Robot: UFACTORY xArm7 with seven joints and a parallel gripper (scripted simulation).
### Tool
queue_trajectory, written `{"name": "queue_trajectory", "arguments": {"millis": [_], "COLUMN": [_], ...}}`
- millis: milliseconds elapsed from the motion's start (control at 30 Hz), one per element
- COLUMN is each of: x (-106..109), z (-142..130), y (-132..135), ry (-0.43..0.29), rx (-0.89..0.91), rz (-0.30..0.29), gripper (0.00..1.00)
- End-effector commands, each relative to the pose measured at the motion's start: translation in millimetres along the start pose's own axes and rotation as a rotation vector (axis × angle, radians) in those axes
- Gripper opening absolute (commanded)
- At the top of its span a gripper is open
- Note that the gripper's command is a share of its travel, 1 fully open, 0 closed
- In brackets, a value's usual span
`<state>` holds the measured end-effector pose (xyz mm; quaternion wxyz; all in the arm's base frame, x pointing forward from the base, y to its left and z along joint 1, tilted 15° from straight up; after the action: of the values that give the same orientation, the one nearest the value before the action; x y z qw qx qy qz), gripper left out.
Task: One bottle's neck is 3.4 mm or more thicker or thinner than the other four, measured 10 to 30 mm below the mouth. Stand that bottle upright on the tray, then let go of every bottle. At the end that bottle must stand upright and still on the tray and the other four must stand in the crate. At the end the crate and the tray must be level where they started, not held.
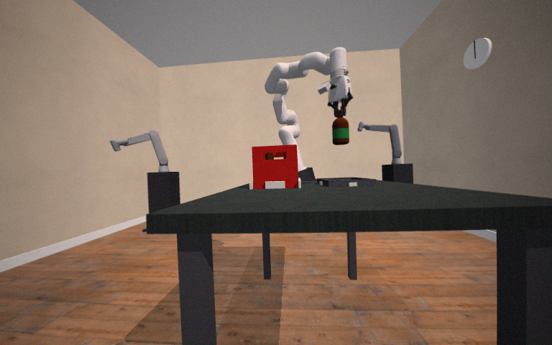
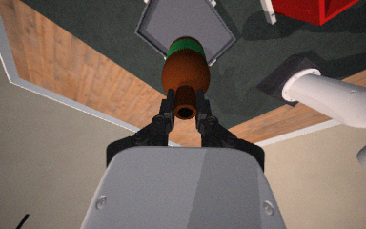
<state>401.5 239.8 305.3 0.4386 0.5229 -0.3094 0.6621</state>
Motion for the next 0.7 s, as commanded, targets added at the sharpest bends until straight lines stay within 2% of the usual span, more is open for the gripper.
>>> {"name": "queue_trajectory", "arguments": {"millis": [0,333,667], "x": [1,-6,-23], "z": [0,0,0], "y": [-1,-1,-1], "ry": [-0.001,-0.001,-0.001], "rx": [0.000,0.000,0.000], "rz": [0.005,0.005,0.005], "gripper": [0.00,0.00,0.00]}}
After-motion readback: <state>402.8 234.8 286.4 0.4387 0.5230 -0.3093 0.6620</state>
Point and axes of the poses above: the point where the finger pads meet when closed, its own x axis back along the fingers, its own y axis across the jaws, z = x × y, the point moved 6 cm from there along x, back along the fingers, and after that the axes turned 13 degrees about -x, right-handed, at the moved point
